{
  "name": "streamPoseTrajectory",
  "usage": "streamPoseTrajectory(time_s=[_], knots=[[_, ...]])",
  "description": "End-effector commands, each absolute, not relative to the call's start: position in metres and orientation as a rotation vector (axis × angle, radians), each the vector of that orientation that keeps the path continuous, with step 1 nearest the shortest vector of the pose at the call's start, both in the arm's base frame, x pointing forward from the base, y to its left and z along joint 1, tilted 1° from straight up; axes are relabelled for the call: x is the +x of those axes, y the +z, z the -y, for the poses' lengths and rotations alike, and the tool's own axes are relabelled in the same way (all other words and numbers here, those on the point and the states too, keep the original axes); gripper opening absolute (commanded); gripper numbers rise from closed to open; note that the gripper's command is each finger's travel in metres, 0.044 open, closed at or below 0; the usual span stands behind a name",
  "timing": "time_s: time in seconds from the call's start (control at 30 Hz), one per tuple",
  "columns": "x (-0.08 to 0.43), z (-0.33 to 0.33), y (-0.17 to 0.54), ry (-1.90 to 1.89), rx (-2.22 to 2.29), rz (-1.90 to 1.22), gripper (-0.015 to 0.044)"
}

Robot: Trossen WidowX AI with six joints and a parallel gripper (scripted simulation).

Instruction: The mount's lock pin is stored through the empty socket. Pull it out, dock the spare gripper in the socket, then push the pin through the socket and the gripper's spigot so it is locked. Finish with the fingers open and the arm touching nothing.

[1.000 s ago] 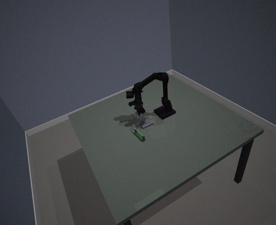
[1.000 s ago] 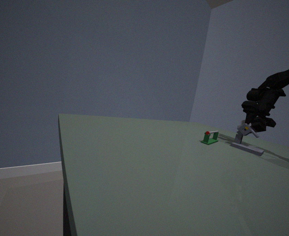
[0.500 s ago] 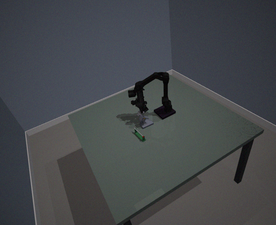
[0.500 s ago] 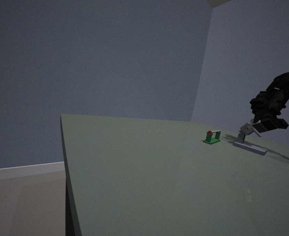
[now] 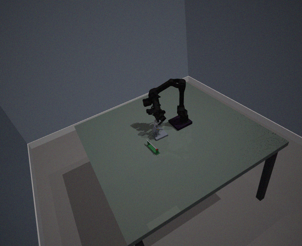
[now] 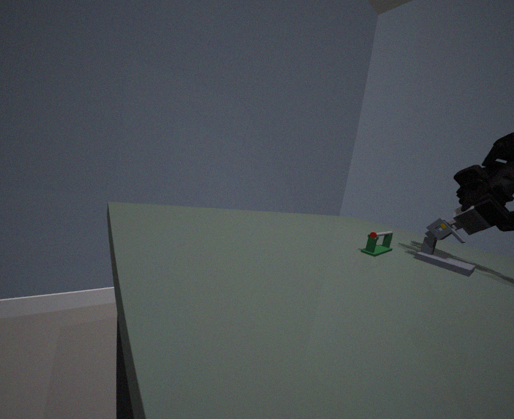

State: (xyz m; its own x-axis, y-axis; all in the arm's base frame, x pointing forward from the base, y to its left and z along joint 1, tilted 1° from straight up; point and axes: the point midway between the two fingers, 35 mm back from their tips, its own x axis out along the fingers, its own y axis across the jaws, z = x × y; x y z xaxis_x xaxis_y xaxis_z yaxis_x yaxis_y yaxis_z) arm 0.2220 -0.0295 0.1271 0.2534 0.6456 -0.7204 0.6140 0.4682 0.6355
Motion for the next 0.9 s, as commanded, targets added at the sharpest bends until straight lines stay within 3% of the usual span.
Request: streamPoseTrajectory(time_s=[0.0, 0.87], knots=[[0.218, 0.023, 0.135, 0.049, 1.277, -1.408, 0.0000], [0.204, 0.001, 0.168, 0.111, 1.751, -1.398, 0.0000]])
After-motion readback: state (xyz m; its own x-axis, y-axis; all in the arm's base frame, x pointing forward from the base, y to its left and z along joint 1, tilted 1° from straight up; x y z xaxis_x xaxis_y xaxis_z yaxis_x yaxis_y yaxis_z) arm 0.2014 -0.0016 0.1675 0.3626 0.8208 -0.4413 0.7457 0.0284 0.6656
